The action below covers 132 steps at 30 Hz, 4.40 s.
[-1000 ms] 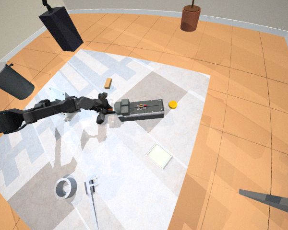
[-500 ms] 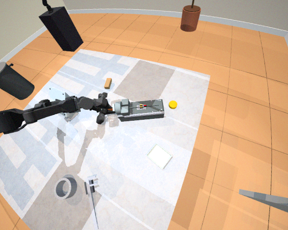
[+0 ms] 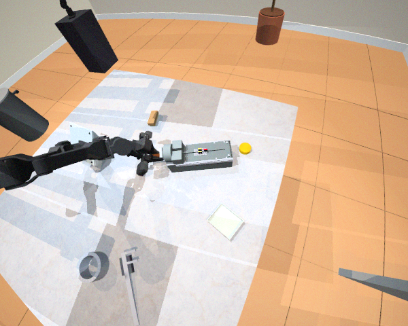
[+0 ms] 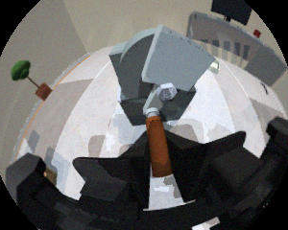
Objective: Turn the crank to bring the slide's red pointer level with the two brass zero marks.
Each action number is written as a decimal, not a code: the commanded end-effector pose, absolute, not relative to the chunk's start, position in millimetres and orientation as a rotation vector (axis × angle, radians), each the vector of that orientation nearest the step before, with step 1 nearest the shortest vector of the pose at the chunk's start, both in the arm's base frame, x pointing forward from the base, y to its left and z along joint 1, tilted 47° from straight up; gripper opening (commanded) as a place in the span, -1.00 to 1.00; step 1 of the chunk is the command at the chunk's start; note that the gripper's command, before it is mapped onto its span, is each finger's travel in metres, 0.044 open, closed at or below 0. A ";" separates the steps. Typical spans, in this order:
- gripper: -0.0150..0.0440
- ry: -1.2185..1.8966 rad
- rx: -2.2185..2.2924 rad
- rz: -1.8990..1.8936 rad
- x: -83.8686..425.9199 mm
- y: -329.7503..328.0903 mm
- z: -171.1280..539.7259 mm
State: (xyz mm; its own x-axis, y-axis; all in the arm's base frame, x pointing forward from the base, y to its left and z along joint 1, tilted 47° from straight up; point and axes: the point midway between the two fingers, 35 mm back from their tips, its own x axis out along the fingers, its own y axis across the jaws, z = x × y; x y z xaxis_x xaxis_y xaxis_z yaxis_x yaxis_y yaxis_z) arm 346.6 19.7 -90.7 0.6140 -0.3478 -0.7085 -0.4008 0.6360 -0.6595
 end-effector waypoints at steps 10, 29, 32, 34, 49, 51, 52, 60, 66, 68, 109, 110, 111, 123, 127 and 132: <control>-0.49 0.945 -0.918 0.036 346.6 19.7 -90.7; 1.00 0.945 -0.917 0.036 346.7 20.3 -90.2; 1.00 0.946 -0.916 0.037 348.2 29.0 -82.9; 1.00 0.946 -0.915 0.038 349.1 36.5 -76.3; 1.00 0.950 -0.909 0.051 356.4 98.0 -27.2; 1.00 0.952 -0.910 0.053 356.5 110.1 -16.5; 1.00 0.952 -0.909 0.052 356.2 115.9 -10.8; 1.00 0.957 -0.920 0.052 354.4 141.3 16.3; 1.00 0.973 -0.934 0.026 378.4 148.0 15.6; 1.00 0.978 -0.939 0.017 386.5 150.0 15.0; 1.00 1.042 -0.995 -0.088 470.5 115.1 -47.6; 1.00 1.042 -0.995 -0.088 470.5 115.1 -47.6; 1.00 1.042 -0.995 -0.088 470.5 115.1 -47.6; 1.00 1.042 -0.995 -0.088 470.5 115.1 -47.6; 1.00 1.041 -0.994 -0.088 471.2 118.3 -44.6; 1.00 1.038 -0.990 -0.092 474.5 141.8 -21.6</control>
State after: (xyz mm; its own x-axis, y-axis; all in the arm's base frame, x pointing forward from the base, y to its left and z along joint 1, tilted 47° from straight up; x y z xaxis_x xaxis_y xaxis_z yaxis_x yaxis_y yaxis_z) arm 469.7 125.5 -37.7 0.5305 -0.4990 -0.6853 -0.3829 0.5801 -0.7189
